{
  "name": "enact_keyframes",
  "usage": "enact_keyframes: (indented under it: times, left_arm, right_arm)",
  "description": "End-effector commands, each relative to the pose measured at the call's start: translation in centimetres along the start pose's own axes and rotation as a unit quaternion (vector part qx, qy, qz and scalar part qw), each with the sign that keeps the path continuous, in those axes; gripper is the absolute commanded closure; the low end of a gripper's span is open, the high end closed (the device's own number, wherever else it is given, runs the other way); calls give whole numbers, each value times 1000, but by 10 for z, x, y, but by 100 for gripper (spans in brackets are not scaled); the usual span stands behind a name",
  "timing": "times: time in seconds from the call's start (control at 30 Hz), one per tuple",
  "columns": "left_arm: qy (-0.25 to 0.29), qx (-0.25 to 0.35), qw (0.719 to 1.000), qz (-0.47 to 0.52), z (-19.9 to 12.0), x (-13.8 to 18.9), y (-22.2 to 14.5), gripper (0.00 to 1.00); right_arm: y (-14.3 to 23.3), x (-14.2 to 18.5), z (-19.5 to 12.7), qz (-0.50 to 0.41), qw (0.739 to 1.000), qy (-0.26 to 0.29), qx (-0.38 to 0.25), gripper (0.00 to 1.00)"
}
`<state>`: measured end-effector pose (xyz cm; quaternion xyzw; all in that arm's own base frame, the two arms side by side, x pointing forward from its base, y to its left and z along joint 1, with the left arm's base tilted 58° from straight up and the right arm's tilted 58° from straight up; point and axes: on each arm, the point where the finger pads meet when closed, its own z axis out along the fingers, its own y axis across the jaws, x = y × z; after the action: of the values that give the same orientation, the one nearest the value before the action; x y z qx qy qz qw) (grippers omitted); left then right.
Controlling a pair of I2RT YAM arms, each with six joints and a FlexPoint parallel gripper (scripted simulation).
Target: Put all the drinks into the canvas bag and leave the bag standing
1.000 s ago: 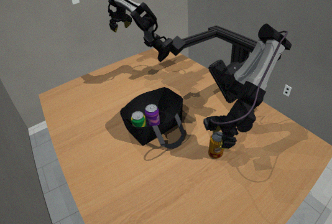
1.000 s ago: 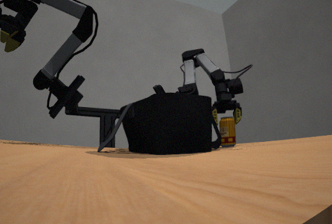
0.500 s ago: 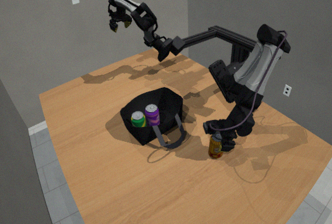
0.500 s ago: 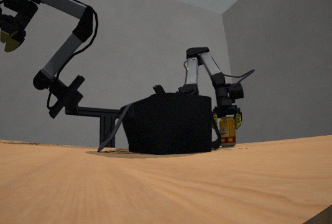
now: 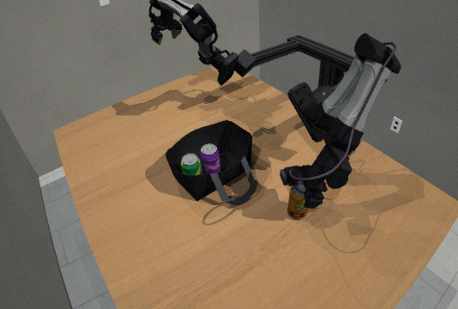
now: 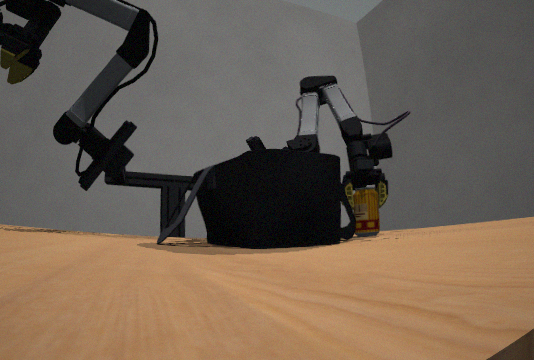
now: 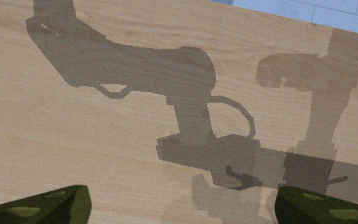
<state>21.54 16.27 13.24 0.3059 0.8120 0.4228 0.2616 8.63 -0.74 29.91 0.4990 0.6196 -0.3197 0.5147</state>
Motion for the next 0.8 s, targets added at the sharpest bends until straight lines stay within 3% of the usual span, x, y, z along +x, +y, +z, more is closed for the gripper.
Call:
enact_keyframes:
  times: [0.0, 0.57, 0.63, 0.77]
  left_arm:
    - [-25, -30, 999, 7, -5, -12, 20, 31]
    - [-24, -31, 999, 6, -5, -12, 21, 33]
    - [4, -5, 1000, -4, -13, -4, 6, 33]
    - [-19, -25, 1000, -1, -19, -15, 17, 33]
  right_arm:
    - [2, 1, -8, -9, 1000, -7, 8, 14]
    - [2, 1, -8, -9, 1000, -7, 8, 14]
    - [2, 1, -8, -9, 1000, -7, 8, 14]
    - [2, 1, -8, -9, 1000, -7, 8, 14]
